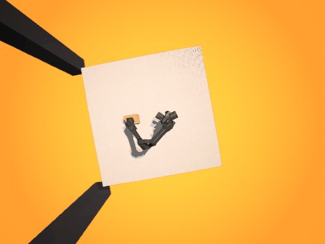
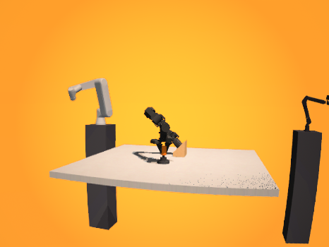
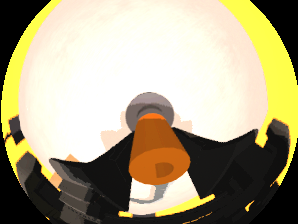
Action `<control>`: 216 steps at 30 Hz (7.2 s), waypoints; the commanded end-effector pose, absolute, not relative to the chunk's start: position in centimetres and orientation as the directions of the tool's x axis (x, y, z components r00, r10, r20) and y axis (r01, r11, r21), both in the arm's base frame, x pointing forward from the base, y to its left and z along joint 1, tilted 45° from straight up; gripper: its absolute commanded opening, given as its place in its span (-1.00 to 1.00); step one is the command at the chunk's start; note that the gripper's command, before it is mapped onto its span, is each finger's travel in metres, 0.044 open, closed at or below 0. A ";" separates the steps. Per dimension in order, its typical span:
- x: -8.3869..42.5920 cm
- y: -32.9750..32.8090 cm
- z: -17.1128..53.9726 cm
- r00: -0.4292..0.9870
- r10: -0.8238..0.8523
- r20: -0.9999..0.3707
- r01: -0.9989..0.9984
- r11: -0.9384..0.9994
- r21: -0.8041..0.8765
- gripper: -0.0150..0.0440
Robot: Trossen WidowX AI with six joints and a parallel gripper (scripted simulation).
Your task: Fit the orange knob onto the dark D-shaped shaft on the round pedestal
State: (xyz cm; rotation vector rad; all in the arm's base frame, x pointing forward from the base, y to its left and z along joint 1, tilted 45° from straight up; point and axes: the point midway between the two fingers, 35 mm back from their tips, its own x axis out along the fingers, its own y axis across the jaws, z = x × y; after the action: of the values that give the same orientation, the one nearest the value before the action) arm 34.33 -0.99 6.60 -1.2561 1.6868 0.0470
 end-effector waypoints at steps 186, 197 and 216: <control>34.4 -0.7 6.9 0.032 -0.706 -0.708 -0.987 -0.133 0.088 -0.49; 34.3 -0.9 6.6 0.032 -0.706 -0.708 -0.951 -0.239 0.196 -0.49; 34.4 -1.1 6.6 0.032 -0.706 -0.708 -0.946 -0.249 0.206 -0.49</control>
State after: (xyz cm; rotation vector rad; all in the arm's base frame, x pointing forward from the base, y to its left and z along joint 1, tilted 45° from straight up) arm 34.32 -1.05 6.55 -1.9853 1.6842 1.0471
